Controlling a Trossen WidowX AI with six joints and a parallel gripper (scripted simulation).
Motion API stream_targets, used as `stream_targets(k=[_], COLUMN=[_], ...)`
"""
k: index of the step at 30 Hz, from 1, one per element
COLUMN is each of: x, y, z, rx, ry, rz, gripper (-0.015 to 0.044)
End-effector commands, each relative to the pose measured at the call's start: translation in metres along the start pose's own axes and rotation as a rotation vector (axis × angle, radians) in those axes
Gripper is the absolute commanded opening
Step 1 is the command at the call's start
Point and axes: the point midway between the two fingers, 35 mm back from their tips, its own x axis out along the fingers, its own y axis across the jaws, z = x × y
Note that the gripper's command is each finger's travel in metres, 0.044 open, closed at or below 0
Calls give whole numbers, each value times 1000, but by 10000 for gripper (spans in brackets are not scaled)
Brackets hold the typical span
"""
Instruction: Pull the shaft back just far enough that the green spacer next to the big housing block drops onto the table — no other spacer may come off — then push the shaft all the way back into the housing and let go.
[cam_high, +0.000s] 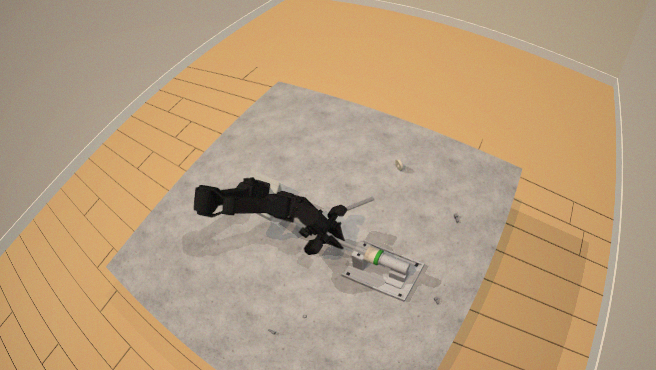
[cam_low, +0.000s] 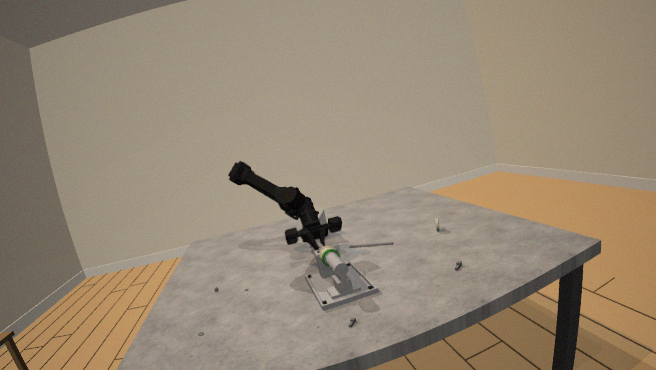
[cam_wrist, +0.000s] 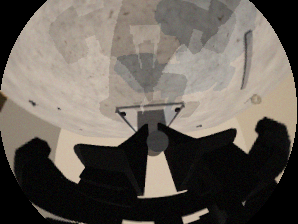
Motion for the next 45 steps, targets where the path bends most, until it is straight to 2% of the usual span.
stream_targets(k=[1, 45], x=[-1, -5], y=[0, 0], z=[1, 5], rx=[4, 4], ry=[0, 0], rz=[0, 0], gripper=[0, 0])
